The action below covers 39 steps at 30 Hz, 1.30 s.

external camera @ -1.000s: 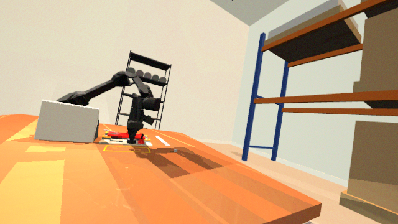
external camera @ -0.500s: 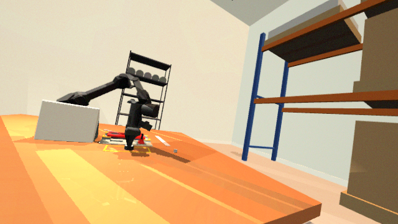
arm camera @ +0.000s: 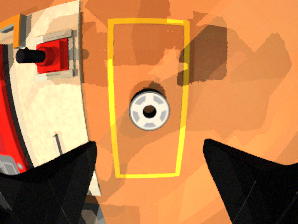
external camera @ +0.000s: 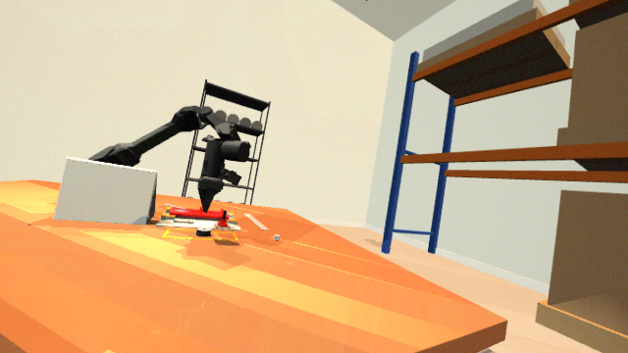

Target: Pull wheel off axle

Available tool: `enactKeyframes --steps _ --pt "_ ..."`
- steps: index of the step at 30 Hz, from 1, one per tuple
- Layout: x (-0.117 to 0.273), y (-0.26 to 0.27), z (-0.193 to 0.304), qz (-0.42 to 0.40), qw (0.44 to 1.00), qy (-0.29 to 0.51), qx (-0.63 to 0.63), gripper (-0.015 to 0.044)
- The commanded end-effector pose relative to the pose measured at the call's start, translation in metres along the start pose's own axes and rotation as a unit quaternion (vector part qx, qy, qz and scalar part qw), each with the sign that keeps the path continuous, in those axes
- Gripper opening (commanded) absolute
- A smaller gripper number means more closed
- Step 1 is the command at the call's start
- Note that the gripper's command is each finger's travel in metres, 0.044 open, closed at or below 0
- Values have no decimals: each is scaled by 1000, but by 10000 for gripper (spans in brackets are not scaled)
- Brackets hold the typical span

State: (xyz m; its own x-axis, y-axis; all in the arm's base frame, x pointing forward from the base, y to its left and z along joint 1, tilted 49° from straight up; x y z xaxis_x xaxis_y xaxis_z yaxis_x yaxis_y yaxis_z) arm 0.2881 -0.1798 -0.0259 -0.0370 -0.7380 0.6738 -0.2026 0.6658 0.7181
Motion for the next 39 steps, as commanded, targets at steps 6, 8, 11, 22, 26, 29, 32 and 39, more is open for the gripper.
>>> enactKeyframes --steps 6,8,11,22,26,29,32,39 --pt "43 47 65 -3 1000 7 -4 440" --pt "43 47 65 -3 1000 7 -4 440" --pt "43 47 65 -3 1000 7 -4 440" --pt "43 47 65 -3 1000 7 -4 440" --pt "43 47 65 -3 1000 7 -4 440" --pt "43 47 65 -3 1000 7 -4 440" --pt "43 47 65 -3 1000 7 -4 440" --pt "43 47 65 -3 1000 7 -4 440"
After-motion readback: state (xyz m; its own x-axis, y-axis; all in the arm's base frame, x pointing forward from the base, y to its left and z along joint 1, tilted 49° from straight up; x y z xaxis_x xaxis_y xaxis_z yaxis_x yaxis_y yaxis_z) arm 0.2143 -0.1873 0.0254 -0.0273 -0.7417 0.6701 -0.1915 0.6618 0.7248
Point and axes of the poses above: the point midway between the two fingers, 35 mm back from their tips, its own x axis back along the fingers, its own y axis across the jaws, z = x × y, the point moved 10 cm from there along x, back along the fingers, and after that the axes turned 13 degrees about x, right-handed, at the moved point
